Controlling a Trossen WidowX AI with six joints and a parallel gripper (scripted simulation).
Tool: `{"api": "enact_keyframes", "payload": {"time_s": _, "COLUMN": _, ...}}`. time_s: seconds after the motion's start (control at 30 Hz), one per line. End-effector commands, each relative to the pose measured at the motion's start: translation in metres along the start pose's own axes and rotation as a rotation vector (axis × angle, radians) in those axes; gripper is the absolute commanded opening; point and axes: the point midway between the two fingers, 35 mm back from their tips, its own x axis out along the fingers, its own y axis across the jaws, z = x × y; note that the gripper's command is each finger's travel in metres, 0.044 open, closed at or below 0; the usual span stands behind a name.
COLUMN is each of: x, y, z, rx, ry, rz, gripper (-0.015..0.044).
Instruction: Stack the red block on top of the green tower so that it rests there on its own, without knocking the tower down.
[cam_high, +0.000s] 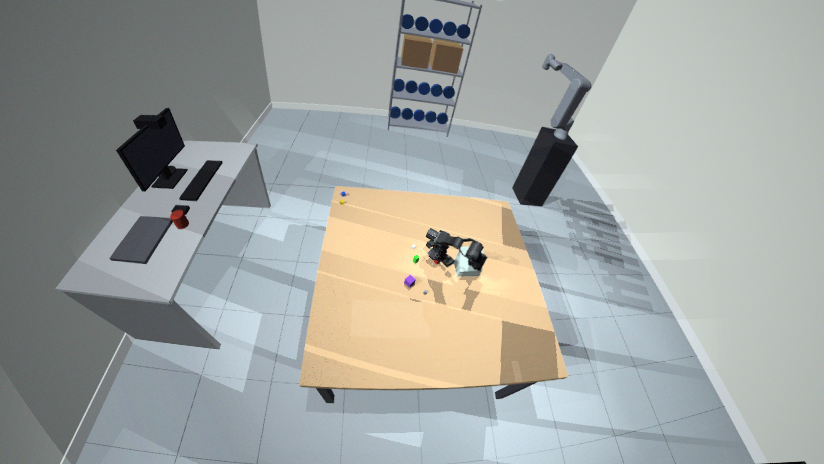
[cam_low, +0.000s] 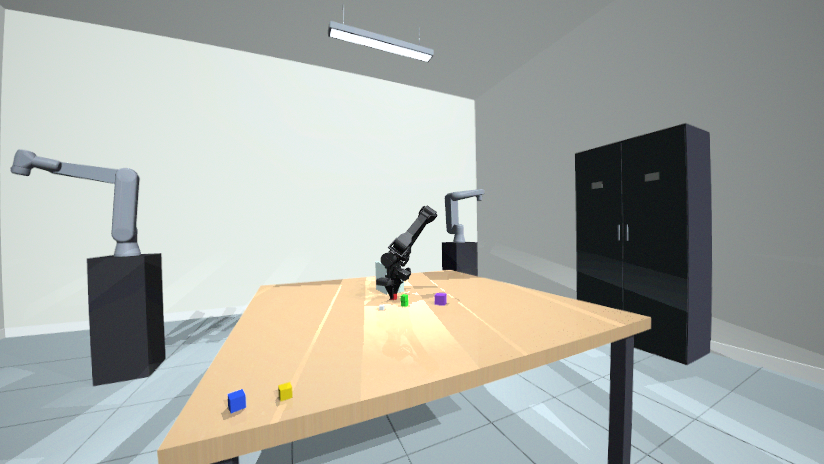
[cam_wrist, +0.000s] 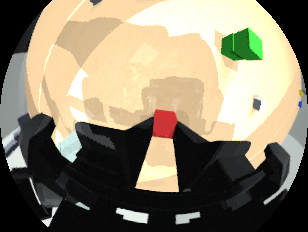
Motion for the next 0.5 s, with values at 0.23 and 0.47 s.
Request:
{"api": "enact_keyframes", "payload": {"time_s": 0.23, "x": -0.017, "y": -0.001, "z": 0.000, "rx": 0.005, "ry": -0.003, "rz": 0.000, "gripper": 0.0000}}
{"api": "enact_keyframes", "payload": {"time_s": 0.47, "x": -0.054, "y": -0.001, "z": 0.000, "rx": 0.005, "ry": -0.002, "rz": -0.001, "gripper": 0.0000}}
